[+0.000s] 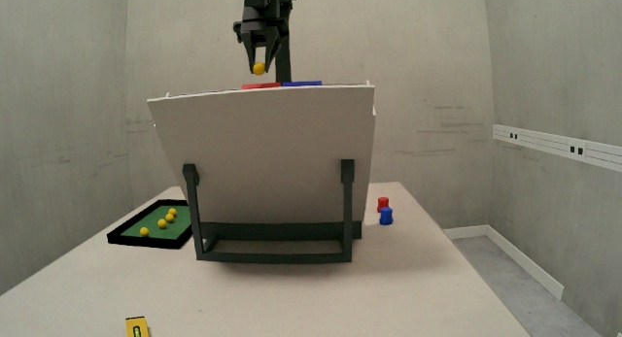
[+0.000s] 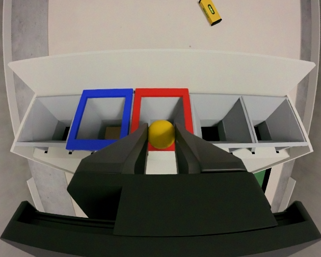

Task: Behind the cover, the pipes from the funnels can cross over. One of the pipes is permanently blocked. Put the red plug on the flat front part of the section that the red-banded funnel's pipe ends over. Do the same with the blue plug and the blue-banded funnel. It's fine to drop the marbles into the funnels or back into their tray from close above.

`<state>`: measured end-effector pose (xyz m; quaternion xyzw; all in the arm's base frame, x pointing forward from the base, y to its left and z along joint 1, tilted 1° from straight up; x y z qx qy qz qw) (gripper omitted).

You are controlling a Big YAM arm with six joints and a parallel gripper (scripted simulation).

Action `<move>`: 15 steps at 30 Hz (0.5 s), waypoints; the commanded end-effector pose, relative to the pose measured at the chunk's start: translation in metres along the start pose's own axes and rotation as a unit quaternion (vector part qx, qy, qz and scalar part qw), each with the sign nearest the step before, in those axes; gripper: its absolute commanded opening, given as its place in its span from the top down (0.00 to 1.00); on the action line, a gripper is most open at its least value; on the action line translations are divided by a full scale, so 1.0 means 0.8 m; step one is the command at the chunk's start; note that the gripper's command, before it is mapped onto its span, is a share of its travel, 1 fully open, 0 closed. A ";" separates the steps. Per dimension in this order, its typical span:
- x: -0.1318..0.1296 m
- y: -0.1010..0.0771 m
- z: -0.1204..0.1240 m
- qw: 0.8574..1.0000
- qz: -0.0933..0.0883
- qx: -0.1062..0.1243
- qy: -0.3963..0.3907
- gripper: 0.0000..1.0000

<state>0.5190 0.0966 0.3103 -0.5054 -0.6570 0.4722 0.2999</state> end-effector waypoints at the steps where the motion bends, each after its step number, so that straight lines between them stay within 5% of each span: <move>1: -0.009 -0.007 -0.026 1.000 0.004 -0.023 0.001 1.00; 10: -0.010 -0.006 -0.026 0.999 0.005 -0.033 0.002 1.00; 11: -0.001 -0.007 -0.007 1.000 0.002 -0.014 0.001 0.41; 15: -0.001 -0.007 -0.007 1.000 0.002 -0.014 0.001 0.41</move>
Point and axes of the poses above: the point where the finger pads meet when closed, its own y axis out along the fingers, its own x axis across the jaws, z = x × y, the point moved 9 cm from there along -y, back along the fingers, and after that the axes turned 9 degrees about -y, right-handed, at the moved point
